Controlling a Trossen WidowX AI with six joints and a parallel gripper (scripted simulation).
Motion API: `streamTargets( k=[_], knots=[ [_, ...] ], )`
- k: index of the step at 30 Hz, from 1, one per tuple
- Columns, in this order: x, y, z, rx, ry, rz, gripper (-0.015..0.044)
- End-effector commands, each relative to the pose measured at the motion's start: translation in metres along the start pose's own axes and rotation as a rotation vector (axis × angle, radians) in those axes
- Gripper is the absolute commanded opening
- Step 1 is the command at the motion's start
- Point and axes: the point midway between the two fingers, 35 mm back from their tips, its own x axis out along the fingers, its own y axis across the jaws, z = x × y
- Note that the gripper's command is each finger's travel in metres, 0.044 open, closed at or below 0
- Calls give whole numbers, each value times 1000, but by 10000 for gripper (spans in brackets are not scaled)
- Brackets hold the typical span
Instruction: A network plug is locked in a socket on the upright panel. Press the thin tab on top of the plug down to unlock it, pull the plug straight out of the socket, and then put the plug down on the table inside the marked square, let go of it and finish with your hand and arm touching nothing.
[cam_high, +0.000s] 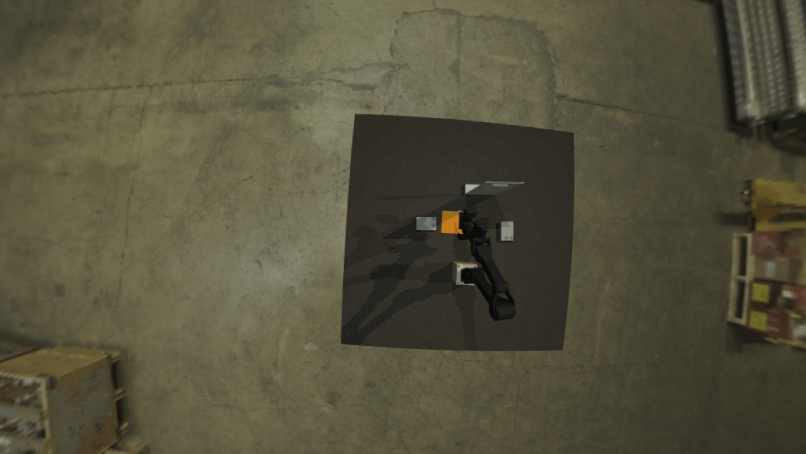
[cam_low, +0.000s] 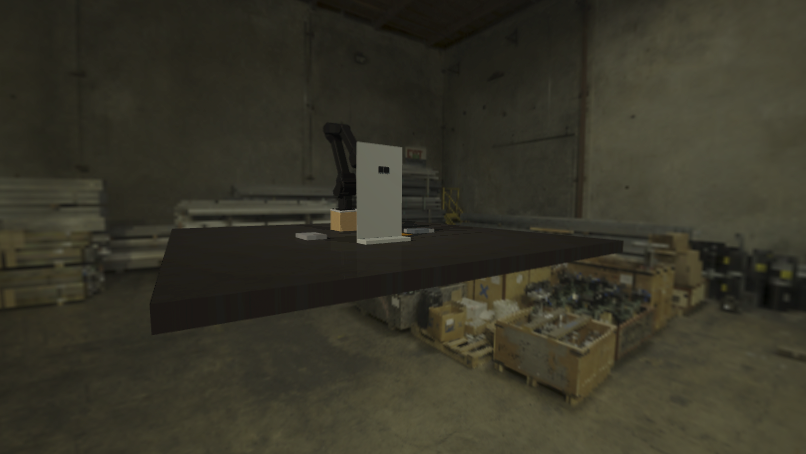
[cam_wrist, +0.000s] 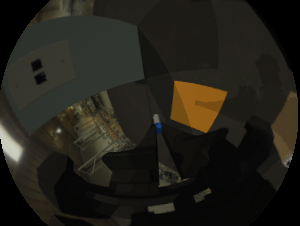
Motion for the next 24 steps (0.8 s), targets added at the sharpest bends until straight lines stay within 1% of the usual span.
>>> streamTargets(
  k=[1,12,24],
  knots=[
    [1,-11,-6,-29,-20,-50,0],
    [-1,-39,-18,-130,-74,-176,0],
    [4,-44,-18,-137,-78,-183,0]
  ],
)
